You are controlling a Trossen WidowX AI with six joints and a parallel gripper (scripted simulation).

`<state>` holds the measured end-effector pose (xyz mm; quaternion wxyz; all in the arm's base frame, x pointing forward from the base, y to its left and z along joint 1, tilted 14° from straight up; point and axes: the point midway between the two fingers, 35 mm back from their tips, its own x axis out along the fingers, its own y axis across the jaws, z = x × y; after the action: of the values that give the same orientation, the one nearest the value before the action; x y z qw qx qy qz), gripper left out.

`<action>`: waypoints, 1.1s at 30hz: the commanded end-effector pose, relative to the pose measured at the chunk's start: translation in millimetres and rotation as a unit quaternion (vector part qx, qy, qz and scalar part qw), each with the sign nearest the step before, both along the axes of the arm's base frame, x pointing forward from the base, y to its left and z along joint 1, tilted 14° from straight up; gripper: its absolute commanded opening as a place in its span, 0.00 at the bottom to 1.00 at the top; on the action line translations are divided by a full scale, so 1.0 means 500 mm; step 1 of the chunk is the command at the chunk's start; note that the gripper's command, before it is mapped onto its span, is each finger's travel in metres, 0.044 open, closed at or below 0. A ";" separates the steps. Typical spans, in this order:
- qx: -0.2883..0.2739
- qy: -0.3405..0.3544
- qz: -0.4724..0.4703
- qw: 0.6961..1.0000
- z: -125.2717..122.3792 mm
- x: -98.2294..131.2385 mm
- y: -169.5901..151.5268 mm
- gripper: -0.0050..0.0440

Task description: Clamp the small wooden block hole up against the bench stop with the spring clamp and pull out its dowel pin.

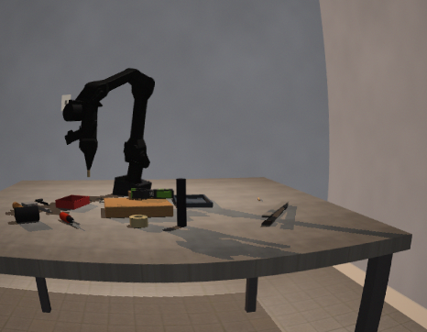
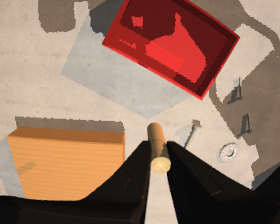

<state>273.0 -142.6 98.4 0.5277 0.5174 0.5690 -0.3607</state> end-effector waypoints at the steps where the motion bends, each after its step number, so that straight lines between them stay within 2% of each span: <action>1: 0.000 0.002 0.001 1.000 -0.002 -0.002 -0.011 0.10; 33: 0.004 0.002 -0.003 1.000 -0.005 -0.025 -0.066 0.10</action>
<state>261.1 -171.2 96.9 0.5248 0.5211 0.5681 -0.3610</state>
